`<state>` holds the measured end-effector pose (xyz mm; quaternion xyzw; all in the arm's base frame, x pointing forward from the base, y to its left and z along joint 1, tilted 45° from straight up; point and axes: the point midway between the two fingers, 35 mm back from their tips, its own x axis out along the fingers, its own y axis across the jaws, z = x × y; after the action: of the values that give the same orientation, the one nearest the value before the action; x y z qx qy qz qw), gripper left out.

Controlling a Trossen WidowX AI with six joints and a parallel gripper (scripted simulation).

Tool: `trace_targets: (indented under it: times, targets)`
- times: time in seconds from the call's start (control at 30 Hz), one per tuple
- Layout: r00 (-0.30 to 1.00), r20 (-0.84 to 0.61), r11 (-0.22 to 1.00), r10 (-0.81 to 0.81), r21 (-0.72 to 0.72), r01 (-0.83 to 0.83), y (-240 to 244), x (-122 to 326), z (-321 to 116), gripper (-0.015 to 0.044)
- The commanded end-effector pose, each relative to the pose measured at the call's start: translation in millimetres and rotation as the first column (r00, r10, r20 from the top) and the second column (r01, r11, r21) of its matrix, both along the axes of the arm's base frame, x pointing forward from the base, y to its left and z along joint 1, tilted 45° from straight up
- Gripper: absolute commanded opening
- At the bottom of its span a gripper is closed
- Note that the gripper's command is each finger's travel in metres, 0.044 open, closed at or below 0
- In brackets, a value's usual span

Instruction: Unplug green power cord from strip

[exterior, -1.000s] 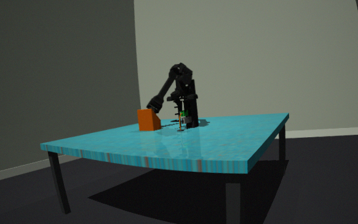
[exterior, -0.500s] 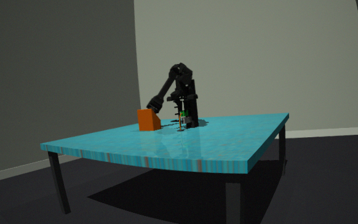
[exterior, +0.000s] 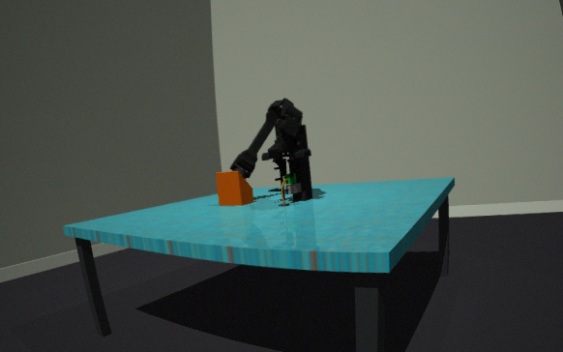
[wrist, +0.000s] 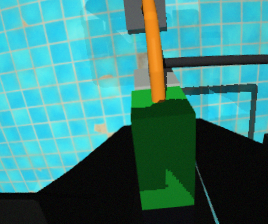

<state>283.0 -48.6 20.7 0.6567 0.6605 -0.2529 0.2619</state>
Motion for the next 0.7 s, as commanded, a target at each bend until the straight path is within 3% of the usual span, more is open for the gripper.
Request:
trace_targets:
  times: [0.0, 0.4, 0.67]
  targets:
    - [1.0, 0.002, 0.998, -0.017, -0.06, 0.017, -26, 1, -15, 0.0]
    - [1.0, 0.002, 0.998, -0.017, -0.061, 0.017, -42, -1, -26, 0.0]
    - [1.0, 0.001, 0.998, -0.018, -0.057, 0.018, -33, -1, -23, 0.021]
